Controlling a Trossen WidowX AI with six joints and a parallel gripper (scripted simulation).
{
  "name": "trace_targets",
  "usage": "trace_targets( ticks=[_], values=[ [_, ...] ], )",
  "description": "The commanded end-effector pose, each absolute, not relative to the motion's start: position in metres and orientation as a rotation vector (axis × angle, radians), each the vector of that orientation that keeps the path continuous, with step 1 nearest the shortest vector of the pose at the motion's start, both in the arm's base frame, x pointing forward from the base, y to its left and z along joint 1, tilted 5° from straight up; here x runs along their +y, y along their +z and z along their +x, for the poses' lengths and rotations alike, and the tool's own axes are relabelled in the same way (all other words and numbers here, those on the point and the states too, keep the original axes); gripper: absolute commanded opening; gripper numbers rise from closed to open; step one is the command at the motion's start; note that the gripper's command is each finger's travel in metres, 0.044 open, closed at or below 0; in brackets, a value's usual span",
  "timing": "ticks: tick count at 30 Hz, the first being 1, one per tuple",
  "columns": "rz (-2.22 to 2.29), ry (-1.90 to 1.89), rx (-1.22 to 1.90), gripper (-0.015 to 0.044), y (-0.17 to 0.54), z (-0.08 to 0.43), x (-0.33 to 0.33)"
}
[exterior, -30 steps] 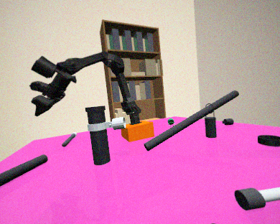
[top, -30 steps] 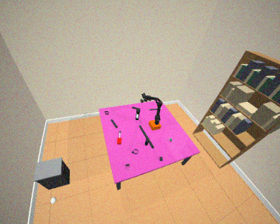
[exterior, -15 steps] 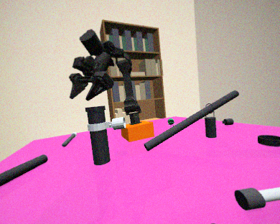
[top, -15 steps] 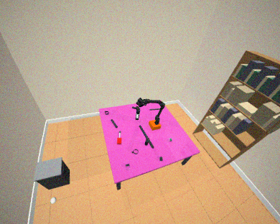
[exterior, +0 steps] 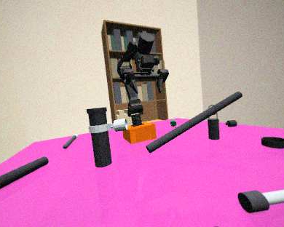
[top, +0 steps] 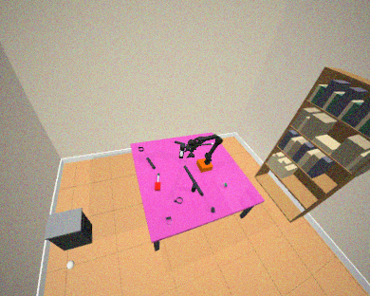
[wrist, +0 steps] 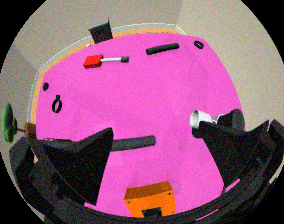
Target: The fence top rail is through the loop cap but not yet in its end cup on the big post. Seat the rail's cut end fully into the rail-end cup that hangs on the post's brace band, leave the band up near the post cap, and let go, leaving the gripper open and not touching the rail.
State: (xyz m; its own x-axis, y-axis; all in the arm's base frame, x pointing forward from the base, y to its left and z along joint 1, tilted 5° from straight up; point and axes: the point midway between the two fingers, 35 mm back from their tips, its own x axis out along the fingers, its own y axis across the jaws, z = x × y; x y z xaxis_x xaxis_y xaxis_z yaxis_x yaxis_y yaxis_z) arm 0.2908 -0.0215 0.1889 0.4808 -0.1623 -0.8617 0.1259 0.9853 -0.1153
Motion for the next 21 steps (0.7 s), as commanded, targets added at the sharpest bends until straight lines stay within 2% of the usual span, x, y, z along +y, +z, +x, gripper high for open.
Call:
trace_targets(
  ticks=[1, 11, 21],
  values=[
    [-0.087, 0.019, 1.086, 0.044, 0.184, 0.27, 0.027],
    [-0.157, 0.051, 1.086, 0.044, 0.184, 0.272, 0.021],
    [-0.793, 0.265, 1.103, 0.044, 0.175, 0.287, -0.062]
  ],
)
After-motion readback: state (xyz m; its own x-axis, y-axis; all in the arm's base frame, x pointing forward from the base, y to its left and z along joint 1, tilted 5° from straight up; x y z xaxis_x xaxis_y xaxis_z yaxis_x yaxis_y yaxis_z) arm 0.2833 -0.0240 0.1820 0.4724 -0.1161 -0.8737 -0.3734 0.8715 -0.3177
